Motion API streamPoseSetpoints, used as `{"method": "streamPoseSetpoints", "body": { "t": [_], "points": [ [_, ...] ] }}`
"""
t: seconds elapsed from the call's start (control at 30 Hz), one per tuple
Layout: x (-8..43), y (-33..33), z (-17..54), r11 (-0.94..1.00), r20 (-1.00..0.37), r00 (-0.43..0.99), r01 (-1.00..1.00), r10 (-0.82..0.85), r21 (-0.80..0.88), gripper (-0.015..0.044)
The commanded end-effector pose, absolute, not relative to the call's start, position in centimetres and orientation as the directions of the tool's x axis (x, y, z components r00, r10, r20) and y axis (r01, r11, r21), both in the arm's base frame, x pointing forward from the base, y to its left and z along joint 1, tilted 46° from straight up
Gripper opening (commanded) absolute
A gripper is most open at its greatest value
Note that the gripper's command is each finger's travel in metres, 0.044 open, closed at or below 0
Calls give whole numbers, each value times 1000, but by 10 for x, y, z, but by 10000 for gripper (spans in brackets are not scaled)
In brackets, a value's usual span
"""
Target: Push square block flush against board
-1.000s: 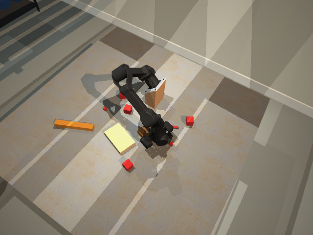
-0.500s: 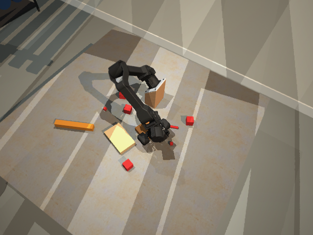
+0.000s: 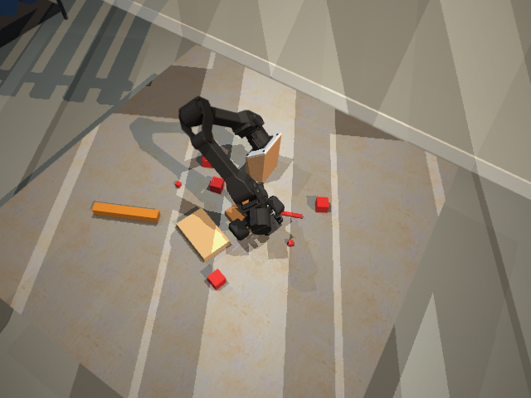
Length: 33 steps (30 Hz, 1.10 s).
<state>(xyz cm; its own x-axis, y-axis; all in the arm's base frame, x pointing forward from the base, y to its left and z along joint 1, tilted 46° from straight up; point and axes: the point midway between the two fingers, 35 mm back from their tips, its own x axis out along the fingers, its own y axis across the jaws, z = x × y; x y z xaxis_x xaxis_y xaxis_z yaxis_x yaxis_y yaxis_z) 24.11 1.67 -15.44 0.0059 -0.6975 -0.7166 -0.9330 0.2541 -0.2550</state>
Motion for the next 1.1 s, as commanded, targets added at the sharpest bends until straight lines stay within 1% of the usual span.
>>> {"method": "streamPoseSetpoints", "body": {
  "t": [0.0,1.07],
  "points": [
    [232,6,-151,257,-705,-12,-936,-710,-242,0],
    [254,37,-181,258,-707,-10,-935,-707,-244,0]
  ]
}}
